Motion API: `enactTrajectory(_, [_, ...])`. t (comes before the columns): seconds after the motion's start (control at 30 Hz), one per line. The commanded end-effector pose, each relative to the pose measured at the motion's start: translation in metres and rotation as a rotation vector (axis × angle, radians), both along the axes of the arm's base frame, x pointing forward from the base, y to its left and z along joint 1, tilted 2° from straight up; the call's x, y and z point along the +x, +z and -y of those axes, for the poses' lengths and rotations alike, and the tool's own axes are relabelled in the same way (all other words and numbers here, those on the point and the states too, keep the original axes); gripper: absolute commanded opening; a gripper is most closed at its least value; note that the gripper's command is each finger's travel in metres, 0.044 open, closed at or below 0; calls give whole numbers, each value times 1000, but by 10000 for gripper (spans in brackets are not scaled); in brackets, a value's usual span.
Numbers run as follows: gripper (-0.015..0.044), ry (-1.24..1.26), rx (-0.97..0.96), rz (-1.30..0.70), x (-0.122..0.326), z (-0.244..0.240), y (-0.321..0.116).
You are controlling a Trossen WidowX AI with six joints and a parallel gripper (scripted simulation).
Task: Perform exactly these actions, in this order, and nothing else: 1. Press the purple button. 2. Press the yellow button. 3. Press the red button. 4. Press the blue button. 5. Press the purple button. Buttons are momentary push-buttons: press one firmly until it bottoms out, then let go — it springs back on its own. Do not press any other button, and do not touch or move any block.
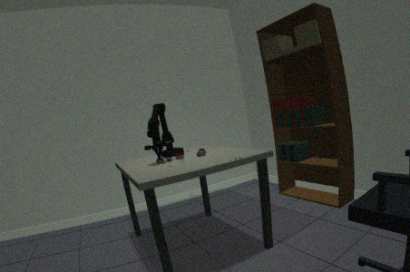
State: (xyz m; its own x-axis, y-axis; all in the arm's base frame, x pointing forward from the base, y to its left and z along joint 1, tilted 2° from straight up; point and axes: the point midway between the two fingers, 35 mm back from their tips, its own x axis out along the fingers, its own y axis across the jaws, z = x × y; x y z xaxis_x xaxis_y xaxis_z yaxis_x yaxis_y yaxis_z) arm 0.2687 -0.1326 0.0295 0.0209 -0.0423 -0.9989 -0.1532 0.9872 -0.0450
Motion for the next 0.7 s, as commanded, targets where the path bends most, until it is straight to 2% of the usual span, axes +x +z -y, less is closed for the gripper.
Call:
enactTrajectory(0.0, [20, 3, 3, -7, -2, -1, -8])
enactTrajectory(0.67, [20, 3, 3, -7, -2, -1, -10])
